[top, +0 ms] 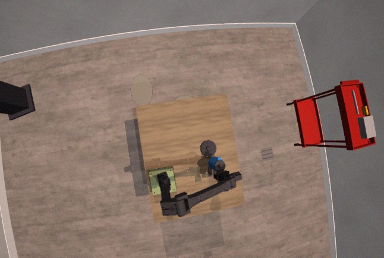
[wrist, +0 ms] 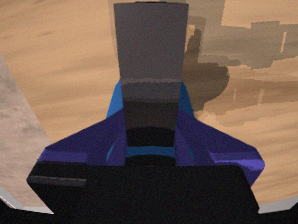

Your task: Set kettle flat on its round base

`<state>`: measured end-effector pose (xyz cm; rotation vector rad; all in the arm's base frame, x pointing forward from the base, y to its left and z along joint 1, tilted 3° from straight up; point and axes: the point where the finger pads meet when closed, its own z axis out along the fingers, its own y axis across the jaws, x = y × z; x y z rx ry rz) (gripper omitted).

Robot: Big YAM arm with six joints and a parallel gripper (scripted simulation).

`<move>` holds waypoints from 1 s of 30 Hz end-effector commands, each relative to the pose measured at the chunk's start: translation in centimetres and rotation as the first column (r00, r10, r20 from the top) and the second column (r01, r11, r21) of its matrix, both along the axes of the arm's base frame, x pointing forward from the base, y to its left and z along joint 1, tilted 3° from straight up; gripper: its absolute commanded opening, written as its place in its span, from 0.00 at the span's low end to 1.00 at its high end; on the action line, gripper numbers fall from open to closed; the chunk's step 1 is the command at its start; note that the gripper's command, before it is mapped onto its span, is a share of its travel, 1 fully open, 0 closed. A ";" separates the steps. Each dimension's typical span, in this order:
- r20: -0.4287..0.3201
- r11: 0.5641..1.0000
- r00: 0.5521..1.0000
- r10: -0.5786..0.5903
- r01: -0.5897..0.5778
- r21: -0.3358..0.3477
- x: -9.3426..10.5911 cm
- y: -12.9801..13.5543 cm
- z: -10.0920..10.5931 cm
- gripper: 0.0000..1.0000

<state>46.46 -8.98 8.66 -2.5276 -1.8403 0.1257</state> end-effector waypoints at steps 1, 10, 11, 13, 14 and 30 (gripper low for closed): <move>0.089 1.000 0.996 -0.017 0.019 -0.012 1.4 0.8 3.8 0.00; 0.097 1.000 0.995 -0.017 0.019 -0.011 1.5 3.9 3.6 0.00; 0.082 1.000 0.997 -0.018 0.018 -0.010 0.9 4.3 3.1 0.00; 0.105 1.000 0.994 -0.017 0.019 -0.011 1.8 4.9 4.1 0.00; 0.106 1.000 0.994 -0.018 0.019 -0.010 1.9 5.3 4.0 0.00; 0.101 1.000 0.995 -0.018 0.019 -0.004 1.5 9.5 3.5 0.00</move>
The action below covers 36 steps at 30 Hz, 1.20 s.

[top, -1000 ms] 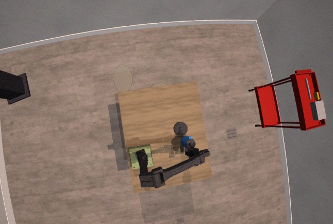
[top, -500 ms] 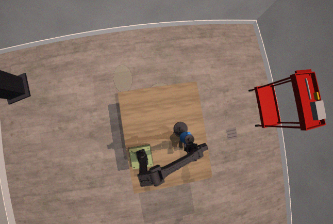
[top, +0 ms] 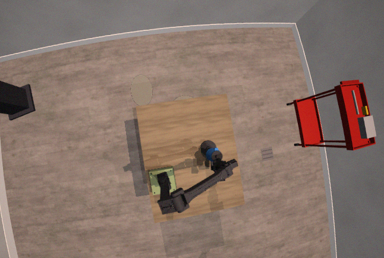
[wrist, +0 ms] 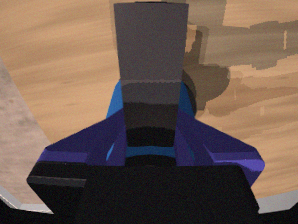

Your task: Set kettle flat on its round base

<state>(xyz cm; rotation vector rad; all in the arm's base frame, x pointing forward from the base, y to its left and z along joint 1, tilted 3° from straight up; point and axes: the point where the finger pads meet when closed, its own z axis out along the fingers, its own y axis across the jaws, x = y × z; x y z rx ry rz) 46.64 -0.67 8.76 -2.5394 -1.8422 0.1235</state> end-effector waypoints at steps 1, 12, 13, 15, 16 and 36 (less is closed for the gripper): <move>0.093 1.000 0.996 -0.015 0.015 0.003 1.3 1.4 3.4 0.00; 0.105 1.000 0.994 -0.015 0.015 0.006 1.8 3.5 3.8 0.00; 0.106 1.000 0.994 -0.015 0.015 0.006 1.8 3.7 3.9 0.00; 0.110 1.000 0.994 -0.015 0.015 0.007 1.9 4.0 4.0 0.00; 0.112 1.000 0.994 -0.015 0.015 0.008 2.0 4.2 4.1 0.00; 0.124 1.000 0.992 -0.016 0.014 0.010 2.5 6.0 4.6 0.00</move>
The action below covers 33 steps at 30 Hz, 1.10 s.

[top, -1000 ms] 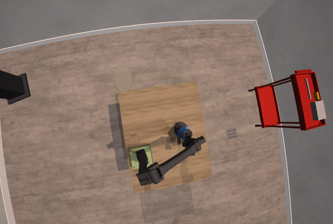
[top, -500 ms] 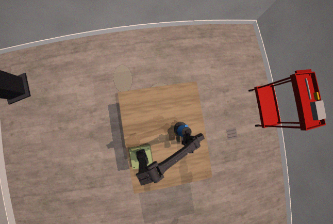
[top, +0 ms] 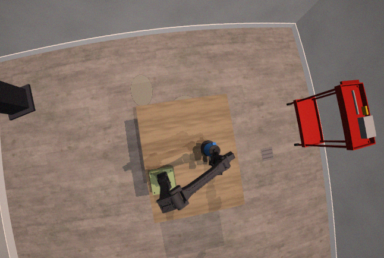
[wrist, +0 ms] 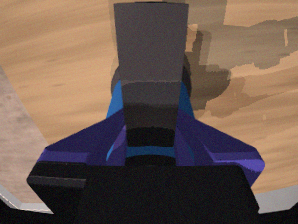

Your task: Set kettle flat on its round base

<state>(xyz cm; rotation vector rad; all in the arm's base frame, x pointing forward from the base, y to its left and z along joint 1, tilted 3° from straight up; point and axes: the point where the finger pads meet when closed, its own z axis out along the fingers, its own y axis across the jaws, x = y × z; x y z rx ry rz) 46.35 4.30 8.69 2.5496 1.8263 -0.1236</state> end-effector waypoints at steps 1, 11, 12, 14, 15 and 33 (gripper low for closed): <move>0.121 1.000 0.993 -0.004 0.002 0.013 2.8 1.1 4.7 0.00; 0.121 1.000 0.993 -0.006 0.004 0.013 2.8 1.1 4.7 0.00; 0.121 1.000 0.993 -0.005 0.004 0.013 2.8 1.1 4.7 0.00; 0.121 1.000 0.993 -0.005 0.003 0.013 2.8 1.1 4.7 0.00; 0.121 1.000 0.993 -0.005 0.003 0.013 2.8 1.1 4.7 0.00; 0.121 1.000 0.993 -0.006 0.004 0.013 2.8 1.0 4.7 0.00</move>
